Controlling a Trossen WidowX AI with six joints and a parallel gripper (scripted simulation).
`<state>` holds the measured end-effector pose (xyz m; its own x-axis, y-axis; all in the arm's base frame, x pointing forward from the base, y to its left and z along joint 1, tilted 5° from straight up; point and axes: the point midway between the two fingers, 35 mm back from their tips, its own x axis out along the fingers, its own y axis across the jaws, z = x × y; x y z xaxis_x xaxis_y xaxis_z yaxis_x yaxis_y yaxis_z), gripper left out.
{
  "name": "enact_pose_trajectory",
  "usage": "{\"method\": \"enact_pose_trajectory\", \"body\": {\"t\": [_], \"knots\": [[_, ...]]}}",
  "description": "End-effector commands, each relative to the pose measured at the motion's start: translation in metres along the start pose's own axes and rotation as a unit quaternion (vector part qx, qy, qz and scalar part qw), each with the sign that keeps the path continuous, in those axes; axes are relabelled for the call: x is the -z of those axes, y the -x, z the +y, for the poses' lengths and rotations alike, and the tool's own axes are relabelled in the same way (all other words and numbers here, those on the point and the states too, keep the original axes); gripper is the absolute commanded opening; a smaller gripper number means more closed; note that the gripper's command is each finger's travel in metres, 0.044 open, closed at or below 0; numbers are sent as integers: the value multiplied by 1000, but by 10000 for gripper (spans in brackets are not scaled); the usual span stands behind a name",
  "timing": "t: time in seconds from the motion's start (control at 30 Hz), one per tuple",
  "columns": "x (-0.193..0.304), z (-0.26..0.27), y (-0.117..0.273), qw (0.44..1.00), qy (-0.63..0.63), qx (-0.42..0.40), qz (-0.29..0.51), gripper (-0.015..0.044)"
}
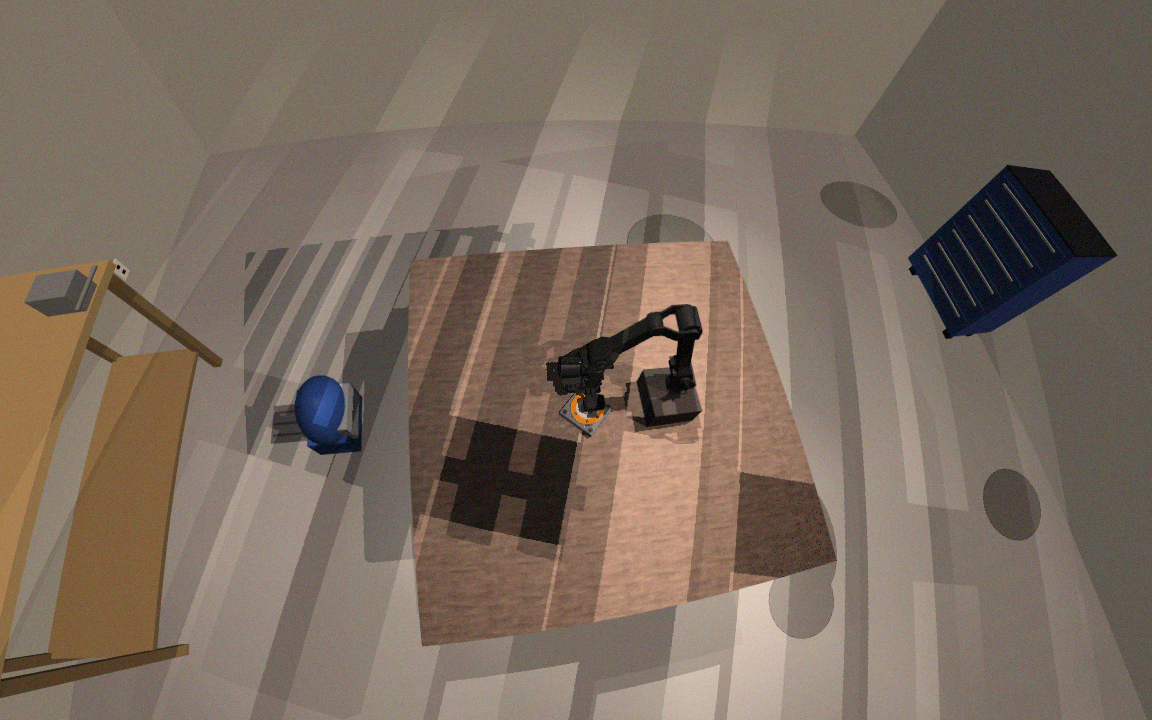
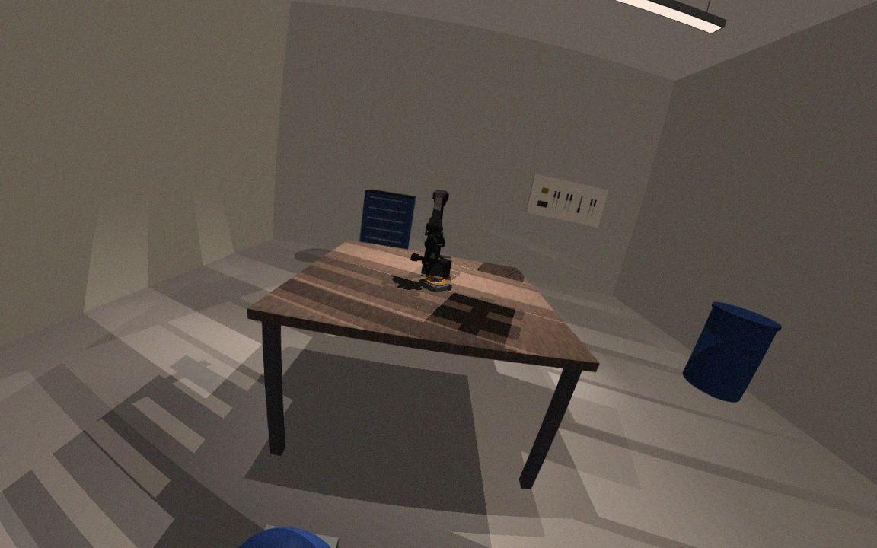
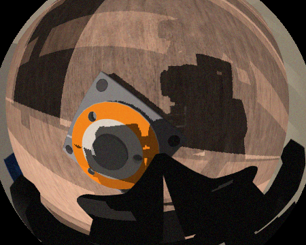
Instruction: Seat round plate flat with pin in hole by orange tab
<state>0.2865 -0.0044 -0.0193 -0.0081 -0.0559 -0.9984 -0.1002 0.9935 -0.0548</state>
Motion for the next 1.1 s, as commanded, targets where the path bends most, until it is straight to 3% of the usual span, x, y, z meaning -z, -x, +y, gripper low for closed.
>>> {"method": "enact_pose_trajectory", "body": {"t": [0.0, 1.07], "knots": [[8, 1, -3, 1000, 2, -1, 10, 0], [16, 3, -2, 1000, 2, -1, 11, 0]]}}
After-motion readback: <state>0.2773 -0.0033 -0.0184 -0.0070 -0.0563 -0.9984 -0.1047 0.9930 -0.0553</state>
